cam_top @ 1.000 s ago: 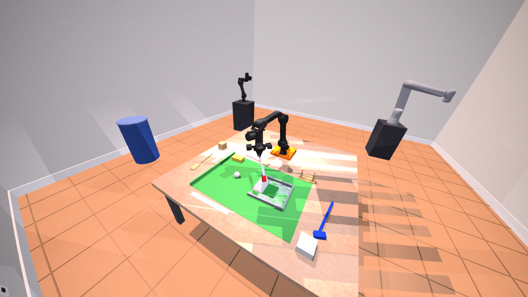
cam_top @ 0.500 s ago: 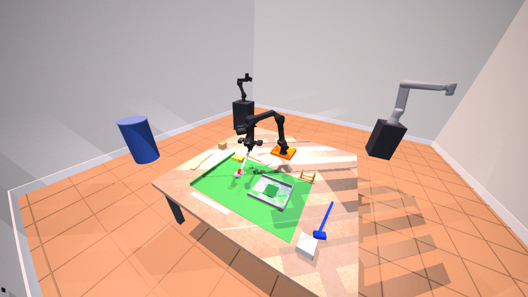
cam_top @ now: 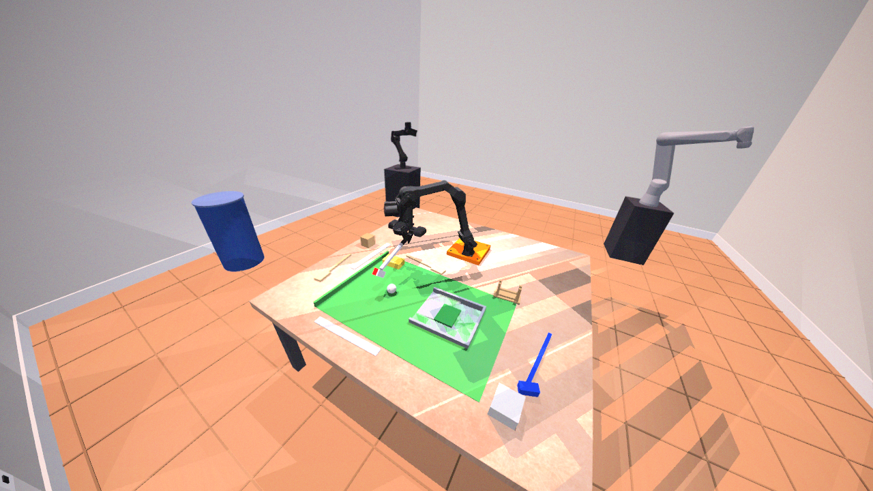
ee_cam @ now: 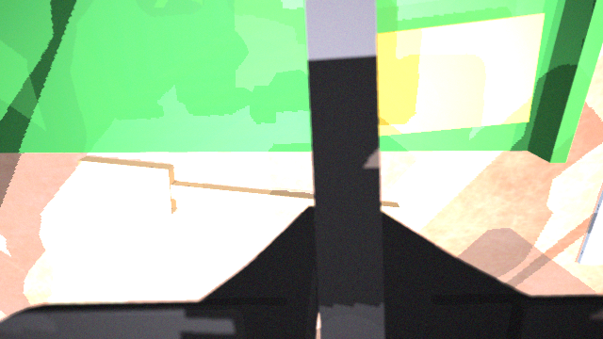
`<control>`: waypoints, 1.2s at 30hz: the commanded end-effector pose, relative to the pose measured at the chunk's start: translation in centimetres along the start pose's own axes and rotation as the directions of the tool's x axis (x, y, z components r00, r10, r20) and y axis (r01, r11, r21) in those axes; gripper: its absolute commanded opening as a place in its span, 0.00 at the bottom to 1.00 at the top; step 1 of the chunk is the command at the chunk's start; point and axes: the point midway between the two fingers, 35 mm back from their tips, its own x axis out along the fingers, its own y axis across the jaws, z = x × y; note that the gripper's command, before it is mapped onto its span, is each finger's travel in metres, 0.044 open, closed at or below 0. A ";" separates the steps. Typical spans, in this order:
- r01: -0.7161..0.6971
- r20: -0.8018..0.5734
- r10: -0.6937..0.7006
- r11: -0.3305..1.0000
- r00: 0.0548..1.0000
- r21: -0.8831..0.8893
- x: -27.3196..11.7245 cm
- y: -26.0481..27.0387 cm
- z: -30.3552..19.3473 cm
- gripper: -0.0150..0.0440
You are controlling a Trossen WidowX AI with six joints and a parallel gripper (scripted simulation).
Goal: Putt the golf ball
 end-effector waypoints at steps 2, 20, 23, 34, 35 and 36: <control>0.009 0.006 -0.009 1.000 1.000 0.008 0.8 -0.3 0.2 0.25; 0.009 0.006 -0.009 1.000 1.000 0.008 4.6 -0.3 0.2 0.25; 0.009 0.006 -0.009 1.000 1.000 0.008 5.1 -0.3 0.2 0.25; 0.008 0.006 -0.009 1.000 1.000 0.008 6.6 -0.3 0.2 0.25; 0.006 0.006 -0.006 1.000 1.000 0.004 6.3 -0.2 0.2 0.25; 0.006 0.006 -0.006 1.000 1.000 0.004 6.3 -0.2 0.2 0.25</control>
